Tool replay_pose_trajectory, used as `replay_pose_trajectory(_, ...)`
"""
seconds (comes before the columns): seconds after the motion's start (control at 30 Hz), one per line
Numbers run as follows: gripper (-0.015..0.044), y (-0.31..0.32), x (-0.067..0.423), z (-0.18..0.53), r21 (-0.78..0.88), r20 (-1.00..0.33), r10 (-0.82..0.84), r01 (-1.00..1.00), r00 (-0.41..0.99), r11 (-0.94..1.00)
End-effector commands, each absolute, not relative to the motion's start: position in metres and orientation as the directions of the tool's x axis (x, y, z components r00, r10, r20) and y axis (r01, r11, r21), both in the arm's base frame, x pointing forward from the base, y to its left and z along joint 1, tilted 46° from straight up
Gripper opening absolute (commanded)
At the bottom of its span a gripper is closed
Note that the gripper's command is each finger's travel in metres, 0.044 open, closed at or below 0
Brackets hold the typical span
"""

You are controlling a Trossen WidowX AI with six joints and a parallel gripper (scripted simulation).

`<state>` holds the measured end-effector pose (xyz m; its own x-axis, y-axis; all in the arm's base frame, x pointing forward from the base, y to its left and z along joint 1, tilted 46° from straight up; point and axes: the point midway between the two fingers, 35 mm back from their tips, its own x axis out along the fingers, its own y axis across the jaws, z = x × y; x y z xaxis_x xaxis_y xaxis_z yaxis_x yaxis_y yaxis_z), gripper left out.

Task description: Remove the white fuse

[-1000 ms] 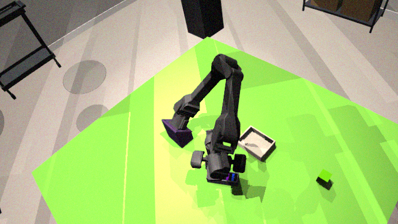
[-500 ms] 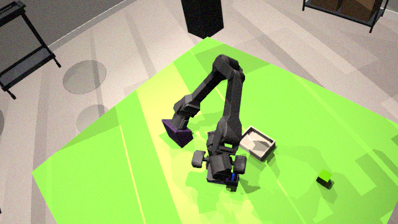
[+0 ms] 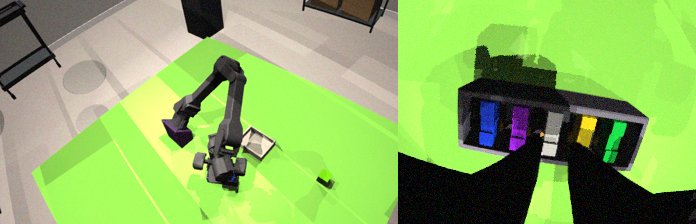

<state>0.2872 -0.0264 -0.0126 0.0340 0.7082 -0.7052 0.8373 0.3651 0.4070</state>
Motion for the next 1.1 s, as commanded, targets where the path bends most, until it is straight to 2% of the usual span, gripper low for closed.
replay_pose_trajectory(0.0,0.0074,-0.023,0.288,-0.015,0.407,-0.703,0.711,0.840,0.037,0.359)
replay_pose_trajectory(1.07,0.0074,-0.011,0.289,-0.026,0.408,-0.702,0.711,0.840,0.037,0.359)
